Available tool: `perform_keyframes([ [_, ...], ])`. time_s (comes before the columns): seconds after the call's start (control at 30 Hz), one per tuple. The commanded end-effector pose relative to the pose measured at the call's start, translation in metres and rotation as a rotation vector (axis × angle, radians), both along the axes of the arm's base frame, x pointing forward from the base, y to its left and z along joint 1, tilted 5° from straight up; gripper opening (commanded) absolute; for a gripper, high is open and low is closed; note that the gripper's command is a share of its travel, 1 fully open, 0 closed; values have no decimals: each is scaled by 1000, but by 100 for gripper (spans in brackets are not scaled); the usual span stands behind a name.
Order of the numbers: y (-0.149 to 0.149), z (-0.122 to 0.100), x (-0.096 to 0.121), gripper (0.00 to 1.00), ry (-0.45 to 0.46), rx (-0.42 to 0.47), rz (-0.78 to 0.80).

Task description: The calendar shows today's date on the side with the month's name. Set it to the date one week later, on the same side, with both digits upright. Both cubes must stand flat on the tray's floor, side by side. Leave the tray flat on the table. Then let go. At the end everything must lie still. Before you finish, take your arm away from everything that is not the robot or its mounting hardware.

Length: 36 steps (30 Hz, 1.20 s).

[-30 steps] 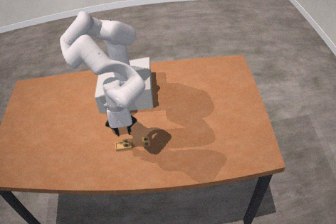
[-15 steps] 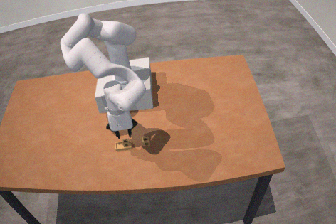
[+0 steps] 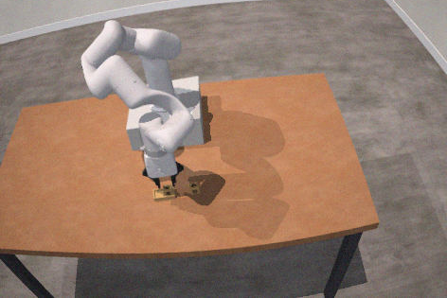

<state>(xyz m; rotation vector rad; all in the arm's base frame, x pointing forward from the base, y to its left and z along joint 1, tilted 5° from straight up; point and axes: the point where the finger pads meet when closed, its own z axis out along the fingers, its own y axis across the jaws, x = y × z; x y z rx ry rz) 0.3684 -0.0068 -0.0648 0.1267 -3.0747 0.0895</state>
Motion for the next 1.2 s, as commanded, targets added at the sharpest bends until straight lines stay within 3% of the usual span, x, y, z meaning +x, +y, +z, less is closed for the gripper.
perform_keyframes([
  [0.0,0,-2,1,49,-3,0,0],
  [1.17,0,-6,1,49,-3,0,0],
])
